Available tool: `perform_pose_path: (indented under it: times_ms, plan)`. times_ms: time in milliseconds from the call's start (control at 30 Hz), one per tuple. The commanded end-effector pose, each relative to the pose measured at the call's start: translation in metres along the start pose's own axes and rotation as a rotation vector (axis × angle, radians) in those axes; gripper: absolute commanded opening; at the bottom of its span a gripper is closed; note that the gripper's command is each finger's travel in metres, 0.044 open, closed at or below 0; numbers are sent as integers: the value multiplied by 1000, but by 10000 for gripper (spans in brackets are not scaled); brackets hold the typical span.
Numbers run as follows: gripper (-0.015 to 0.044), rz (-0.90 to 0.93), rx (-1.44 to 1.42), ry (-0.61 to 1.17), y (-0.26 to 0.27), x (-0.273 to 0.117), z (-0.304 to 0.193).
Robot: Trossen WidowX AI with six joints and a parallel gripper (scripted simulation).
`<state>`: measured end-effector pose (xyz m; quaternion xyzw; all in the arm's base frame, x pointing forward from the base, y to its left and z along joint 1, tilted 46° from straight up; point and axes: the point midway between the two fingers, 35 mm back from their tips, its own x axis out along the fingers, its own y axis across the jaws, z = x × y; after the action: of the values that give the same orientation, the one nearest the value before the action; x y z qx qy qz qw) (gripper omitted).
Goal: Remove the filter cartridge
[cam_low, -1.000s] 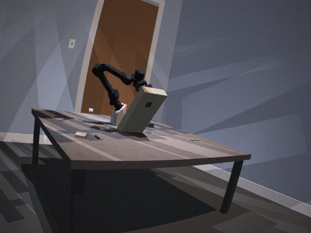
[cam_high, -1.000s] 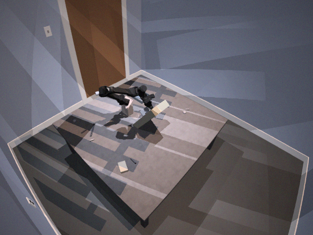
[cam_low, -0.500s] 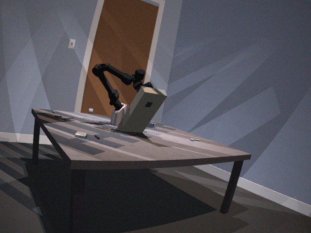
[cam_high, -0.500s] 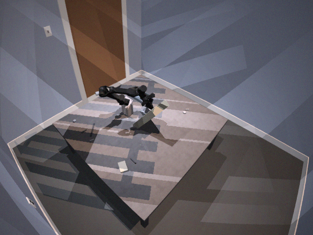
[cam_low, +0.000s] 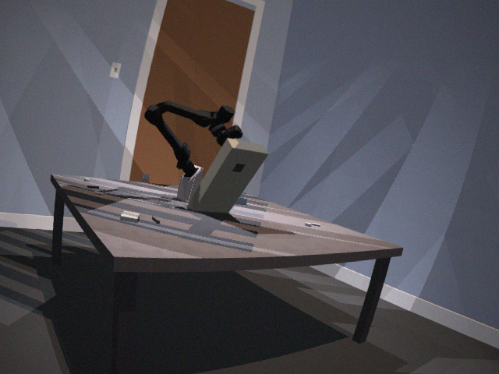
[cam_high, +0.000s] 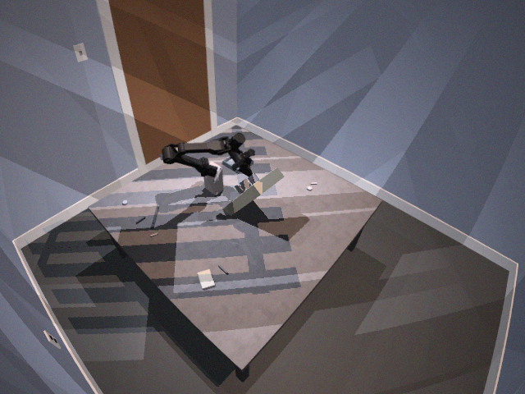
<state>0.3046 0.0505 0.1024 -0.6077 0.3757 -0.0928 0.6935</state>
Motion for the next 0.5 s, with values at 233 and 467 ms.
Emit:
perform_pose_path:
  times_ms: [233,467]
  plan:
    - [0,-7,-18,-19,-1,-26,-1]
    - [0,-7,-19,-19,13,-22,-16]
